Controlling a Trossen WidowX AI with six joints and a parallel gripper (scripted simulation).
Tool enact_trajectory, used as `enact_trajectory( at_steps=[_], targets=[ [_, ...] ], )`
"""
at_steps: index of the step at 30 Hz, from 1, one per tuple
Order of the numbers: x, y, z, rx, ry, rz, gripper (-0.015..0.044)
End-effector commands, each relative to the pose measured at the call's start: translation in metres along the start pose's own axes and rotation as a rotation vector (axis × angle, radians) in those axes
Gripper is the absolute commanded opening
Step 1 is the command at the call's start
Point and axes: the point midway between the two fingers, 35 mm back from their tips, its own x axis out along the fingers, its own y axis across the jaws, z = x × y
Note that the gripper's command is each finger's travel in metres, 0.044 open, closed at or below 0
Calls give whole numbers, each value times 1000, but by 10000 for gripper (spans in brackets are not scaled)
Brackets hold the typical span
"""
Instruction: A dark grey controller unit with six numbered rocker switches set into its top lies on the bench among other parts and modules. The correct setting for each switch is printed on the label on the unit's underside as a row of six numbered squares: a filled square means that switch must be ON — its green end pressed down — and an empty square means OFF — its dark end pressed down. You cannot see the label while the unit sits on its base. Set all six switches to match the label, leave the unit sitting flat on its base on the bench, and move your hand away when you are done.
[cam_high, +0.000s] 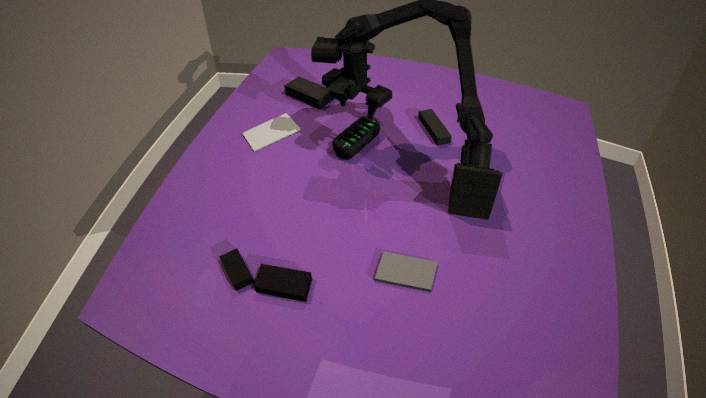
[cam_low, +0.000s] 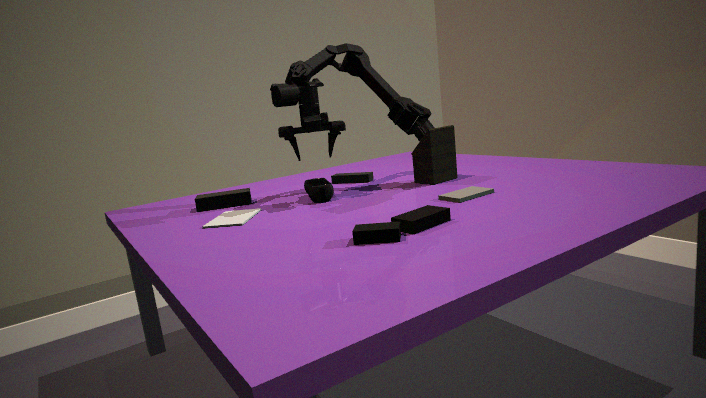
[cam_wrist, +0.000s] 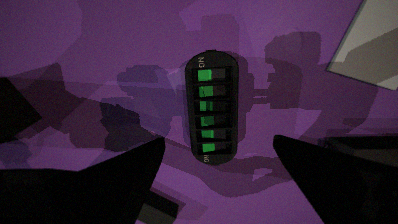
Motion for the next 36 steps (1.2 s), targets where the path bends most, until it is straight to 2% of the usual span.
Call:
enact_trajectory(
  at_steps=[1, 7, 13, 33, 36],
  targets=[
    [17, 12, 0, -8, 3, 10, 309],
    [51, 41, 1, -11, 3, 13, 151],
    [54, 45, 1, -11, 3, 13, 0],
    [55, 44, 1, -8, 5, 13, 0],
    [36, 43, 2, -8, 3, 14, 79]
  ],
)
